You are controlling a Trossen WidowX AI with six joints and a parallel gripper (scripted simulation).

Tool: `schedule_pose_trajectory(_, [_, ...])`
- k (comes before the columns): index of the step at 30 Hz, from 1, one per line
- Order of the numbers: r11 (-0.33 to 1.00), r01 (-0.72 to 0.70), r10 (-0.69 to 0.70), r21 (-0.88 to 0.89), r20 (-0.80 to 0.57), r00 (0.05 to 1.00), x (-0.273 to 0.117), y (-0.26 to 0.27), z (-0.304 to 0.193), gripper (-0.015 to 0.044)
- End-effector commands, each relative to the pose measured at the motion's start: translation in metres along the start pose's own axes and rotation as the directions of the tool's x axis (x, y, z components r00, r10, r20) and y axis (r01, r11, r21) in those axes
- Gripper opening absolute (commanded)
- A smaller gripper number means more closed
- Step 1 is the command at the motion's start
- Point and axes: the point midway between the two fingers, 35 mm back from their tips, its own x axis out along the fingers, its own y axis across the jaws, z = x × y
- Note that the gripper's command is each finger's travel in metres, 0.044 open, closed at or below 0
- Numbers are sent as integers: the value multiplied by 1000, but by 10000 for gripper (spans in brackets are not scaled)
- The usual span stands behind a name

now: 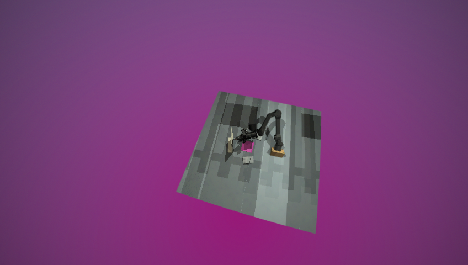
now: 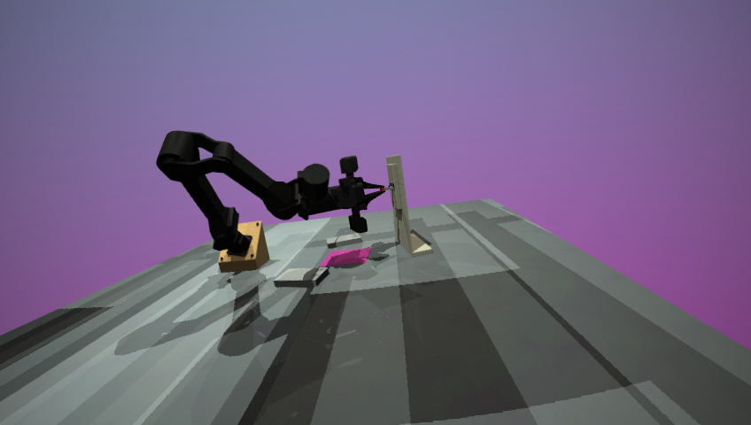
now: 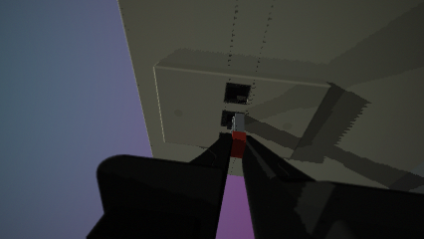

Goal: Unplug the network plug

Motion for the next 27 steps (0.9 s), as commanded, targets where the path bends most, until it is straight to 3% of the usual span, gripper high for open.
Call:
schedule_pose_trajectory(1, [1000,1,-1,4,2,1000,-4,0,-1,0])
schedule_pose_trajectory(27, [1000,2,-2,5,1,1000,-19,0,-6,0])
